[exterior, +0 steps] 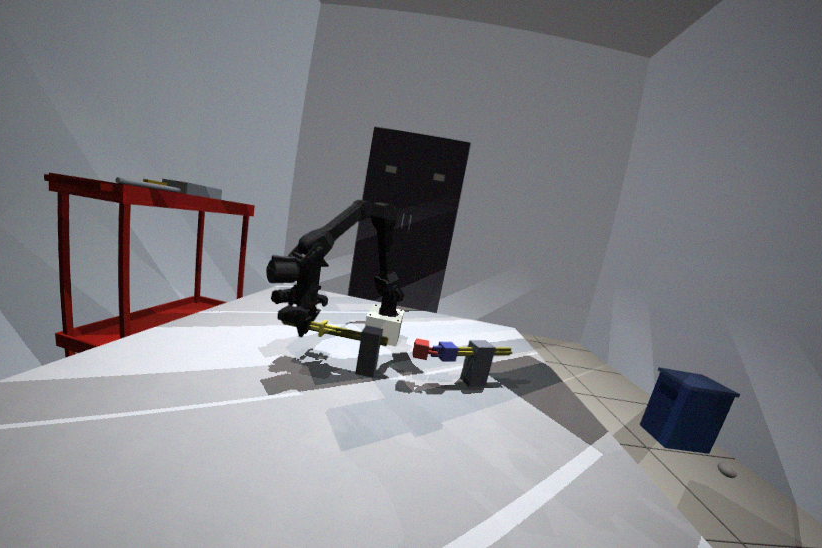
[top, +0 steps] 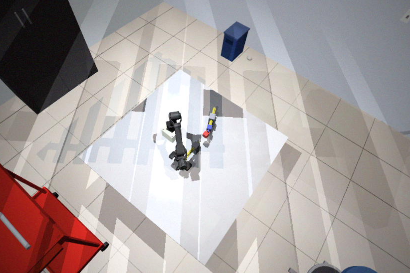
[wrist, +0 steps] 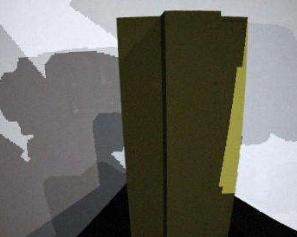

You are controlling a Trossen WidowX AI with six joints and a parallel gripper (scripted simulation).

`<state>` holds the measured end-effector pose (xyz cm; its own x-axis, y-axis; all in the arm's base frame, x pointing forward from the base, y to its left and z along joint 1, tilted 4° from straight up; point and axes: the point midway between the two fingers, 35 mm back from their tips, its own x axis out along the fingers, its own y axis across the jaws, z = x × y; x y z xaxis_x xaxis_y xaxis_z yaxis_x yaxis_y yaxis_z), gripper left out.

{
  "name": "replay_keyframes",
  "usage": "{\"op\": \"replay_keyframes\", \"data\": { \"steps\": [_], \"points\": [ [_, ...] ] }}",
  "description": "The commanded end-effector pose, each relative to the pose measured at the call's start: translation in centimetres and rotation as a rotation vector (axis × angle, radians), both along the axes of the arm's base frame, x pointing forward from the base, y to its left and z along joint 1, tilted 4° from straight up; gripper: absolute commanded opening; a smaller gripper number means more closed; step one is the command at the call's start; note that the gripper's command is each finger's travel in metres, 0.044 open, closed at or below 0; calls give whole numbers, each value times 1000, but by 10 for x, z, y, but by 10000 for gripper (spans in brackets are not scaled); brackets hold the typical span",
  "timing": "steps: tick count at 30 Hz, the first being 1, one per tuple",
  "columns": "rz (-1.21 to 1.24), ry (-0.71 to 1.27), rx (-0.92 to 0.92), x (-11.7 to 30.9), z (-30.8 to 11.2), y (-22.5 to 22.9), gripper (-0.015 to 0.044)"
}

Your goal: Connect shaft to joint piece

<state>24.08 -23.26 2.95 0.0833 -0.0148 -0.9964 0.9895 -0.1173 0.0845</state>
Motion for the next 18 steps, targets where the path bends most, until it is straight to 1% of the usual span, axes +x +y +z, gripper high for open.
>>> {"op": "replay_keyframes", "data": {
  "steps": [1,7,14,15,18],
  "points": [
    [-5,1,-1,0,0,0,67],
    [0,0,0,0,0,0,67],
    [0,0,0,0,0,0,20],
    [0,0,0,0,0,0,0],
    [0,0,0,0,0,0,0]
  ]
}}
